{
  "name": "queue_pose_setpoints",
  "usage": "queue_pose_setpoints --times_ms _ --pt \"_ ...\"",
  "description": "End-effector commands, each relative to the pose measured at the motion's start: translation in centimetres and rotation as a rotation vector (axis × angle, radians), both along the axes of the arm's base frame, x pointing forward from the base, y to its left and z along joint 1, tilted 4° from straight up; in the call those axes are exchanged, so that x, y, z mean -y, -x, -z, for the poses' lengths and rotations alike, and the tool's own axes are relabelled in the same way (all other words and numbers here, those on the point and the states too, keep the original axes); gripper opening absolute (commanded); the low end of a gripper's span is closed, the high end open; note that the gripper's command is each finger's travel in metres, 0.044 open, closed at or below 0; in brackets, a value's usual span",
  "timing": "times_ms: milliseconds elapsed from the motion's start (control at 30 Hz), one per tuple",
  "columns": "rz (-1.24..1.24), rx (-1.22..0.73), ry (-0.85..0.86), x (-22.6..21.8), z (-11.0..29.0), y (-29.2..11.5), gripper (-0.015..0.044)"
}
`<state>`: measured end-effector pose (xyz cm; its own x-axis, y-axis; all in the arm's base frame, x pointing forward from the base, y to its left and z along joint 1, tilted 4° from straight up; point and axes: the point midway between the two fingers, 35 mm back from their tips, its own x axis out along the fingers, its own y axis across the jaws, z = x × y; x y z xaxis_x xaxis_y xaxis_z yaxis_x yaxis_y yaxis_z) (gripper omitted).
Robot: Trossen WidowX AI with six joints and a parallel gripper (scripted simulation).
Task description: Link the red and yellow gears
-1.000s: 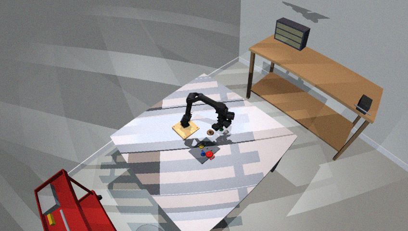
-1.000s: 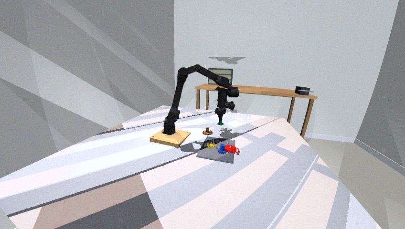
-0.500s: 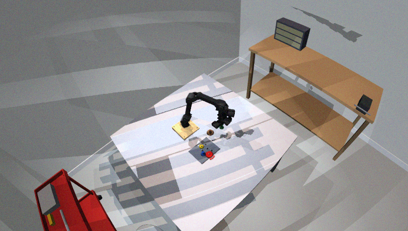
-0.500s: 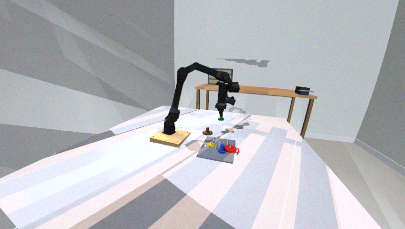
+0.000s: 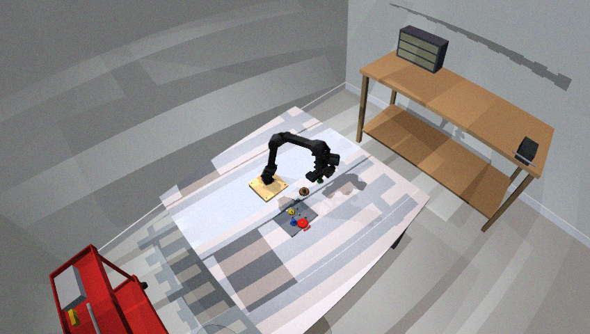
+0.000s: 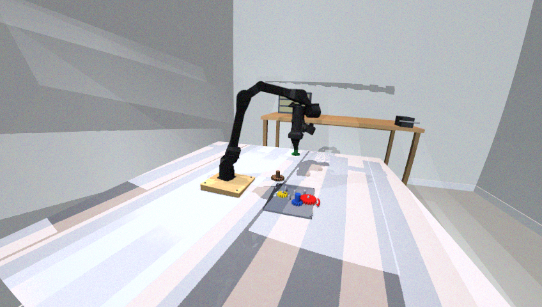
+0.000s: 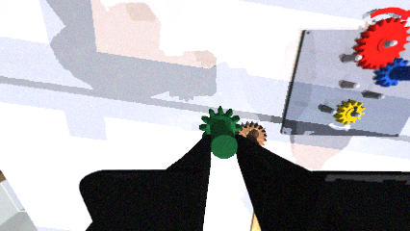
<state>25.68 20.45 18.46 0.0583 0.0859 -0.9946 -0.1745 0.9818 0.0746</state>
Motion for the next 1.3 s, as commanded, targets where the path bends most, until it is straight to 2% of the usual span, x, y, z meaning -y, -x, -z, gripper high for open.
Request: queue_pose_setpoints --times_ms 0,500,1267 --pt "-0.005 0.002 -0.004 0.0 -0.8 0.1 0.0" --pt "-0.011 -0.002 -0.004 0.6 -3.4 0.8 0.0" --pt "-0.007 0.0 0.002 4.5 -1.5 -2.2 0.0"
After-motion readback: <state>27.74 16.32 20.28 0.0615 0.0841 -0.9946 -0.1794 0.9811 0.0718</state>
